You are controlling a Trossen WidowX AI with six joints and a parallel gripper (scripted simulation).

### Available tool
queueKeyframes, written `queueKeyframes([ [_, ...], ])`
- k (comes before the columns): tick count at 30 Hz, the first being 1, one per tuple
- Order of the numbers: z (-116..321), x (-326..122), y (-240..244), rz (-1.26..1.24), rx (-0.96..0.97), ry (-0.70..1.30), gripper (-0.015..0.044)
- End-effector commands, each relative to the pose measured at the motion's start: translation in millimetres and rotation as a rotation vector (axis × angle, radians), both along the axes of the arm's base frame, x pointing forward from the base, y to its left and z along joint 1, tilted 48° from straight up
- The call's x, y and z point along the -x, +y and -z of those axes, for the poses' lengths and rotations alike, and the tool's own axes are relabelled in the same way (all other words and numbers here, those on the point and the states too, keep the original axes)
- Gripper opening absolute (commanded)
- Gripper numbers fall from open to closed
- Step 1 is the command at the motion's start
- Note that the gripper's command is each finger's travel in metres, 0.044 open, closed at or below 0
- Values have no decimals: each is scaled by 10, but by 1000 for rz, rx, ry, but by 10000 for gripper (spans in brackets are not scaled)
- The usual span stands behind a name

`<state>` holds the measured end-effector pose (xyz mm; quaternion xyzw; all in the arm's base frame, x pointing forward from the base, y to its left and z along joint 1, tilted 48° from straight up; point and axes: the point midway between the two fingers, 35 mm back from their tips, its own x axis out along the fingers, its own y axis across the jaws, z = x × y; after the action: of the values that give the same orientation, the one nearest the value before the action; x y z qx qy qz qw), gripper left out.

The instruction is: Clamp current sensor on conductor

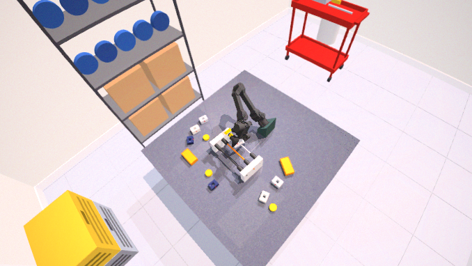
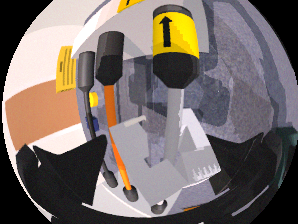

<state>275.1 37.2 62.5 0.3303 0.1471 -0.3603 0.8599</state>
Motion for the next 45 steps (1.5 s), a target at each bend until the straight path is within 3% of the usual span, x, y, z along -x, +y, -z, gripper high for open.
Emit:
queueKeyframes([
  [1,-65,-23,27,1,-11,-21,440],
  [45,-49,-117,145,1,-12,-22,440],
])
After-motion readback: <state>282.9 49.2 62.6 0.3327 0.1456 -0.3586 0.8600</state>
